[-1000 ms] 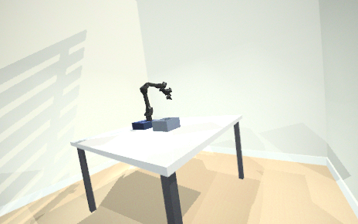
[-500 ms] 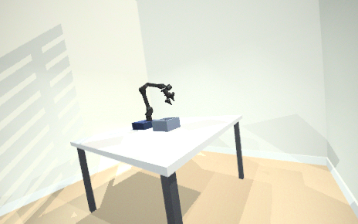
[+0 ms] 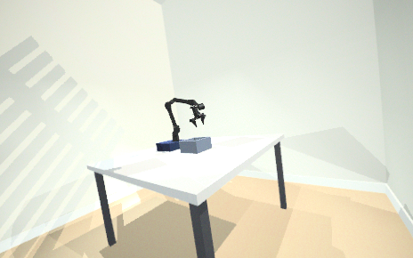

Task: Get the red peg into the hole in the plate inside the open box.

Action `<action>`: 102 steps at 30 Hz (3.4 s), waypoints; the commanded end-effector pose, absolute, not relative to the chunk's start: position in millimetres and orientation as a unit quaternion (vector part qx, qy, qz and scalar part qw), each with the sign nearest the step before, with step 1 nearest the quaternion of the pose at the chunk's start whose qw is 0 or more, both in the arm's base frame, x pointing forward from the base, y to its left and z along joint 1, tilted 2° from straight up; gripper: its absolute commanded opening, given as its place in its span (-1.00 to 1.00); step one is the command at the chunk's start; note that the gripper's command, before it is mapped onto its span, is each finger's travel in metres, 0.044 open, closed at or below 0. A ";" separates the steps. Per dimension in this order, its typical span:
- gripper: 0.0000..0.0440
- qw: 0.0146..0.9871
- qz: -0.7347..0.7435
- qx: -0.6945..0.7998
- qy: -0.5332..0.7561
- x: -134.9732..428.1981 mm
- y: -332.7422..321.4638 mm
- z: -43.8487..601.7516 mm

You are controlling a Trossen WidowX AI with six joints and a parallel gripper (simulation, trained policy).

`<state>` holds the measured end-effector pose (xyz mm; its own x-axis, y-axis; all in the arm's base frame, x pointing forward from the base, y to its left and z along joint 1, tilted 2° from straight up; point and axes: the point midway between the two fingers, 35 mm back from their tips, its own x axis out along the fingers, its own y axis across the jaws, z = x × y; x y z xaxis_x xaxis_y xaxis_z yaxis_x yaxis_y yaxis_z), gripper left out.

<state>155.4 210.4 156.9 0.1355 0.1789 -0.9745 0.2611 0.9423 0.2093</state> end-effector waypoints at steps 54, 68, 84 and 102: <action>-0.22 0.653 -0.340 0.167 0.656 169.5 105.8 -31.3; -1.00 0.663 -0.353 0.135 0.646 179.9 96.9 -12.9; -1.00 0.701 -0.359 0.135 0.601 212.4 80.3 57.6; -1.00 0.710 -0.417 0.202 0.530 260.1 29.6 111.1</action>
<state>248.8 42.1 102.6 0.0723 -0.3709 -0.9258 0.7819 0.5974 -0.1783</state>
